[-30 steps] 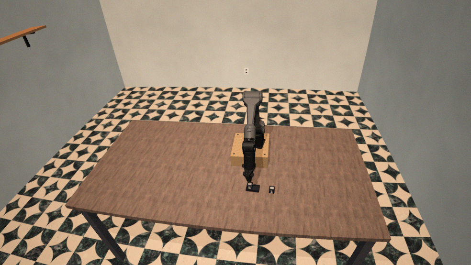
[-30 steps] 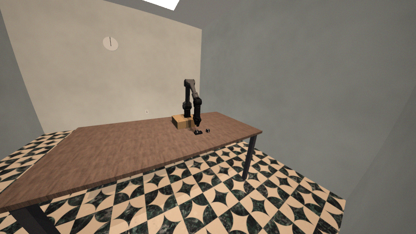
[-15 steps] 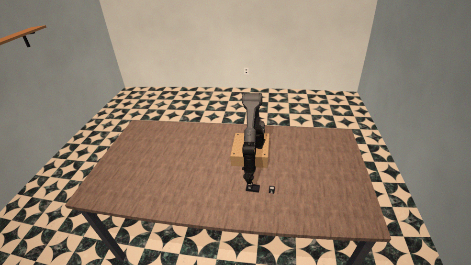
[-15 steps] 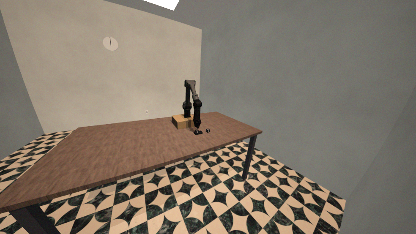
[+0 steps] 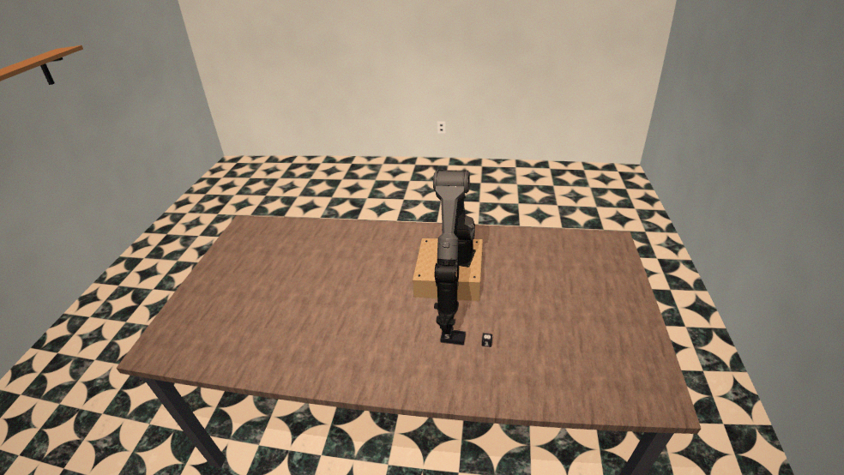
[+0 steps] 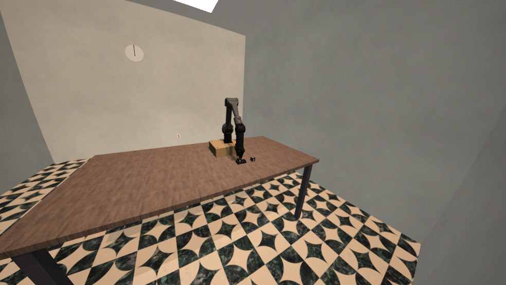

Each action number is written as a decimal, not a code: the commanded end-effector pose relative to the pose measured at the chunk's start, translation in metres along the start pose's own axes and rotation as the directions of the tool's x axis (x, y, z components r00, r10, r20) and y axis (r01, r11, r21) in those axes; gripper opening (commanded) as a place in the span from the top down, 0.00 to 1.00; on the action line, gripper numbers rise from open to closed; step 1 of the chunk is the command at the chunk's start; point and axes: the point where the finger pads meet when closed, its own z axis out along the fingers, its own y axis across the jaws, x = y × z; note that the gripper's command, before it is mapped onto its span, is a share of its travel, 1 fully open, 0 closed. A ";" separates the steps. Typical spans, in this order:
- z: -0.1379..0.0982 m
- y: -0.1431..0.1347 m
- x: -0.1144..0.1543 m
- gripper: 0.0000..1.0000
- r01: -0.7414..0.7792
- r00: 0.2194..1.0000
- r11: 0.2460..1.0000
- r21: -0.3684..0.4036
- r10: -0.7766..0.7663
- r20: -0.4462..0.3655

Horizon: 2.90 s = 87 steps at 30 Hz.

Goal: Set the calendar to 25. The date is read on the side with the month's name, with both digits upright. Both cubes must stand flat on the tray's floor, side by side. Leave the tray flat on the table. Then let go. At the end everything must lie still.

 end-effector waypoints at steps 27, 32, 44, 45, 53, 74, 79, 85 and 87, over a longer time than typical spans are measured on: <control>0.004 0.000 0.000 0.40 -0.001 1.000 1.000 0.000 0.001 0.001; 0.004 0.000 0.000 0.40 -0.001 1.000 1.000 0.000 0.001 0.001; 0.004 0.000 0.000 0.40 -0.001 1.000 1.000 0.000 0.001 0.001; 0.004 0.000 0.000 0.40 -0.001 1.000 1.000 0.000 0.001 0.001; 0.006 0.000 0.000 0.40 -0.001 1.000 1.000 0.001 0.001 0.001; 0.031 0.000 0.000 0.40 -0.001 1.000 1.000 0.001 0.001 0.001; 0.032 0.000 0.000 0.40 -0.001 1.000 1.000 -0.001 0.001 0.000; 0.032 0.000 0.000 0.40 -0.001 1.000 1.000 0.000 0.001 0.000; 0.032 0.000 0.000 0.40 -0.001 1.000 1.000 0.000 0.001 0.000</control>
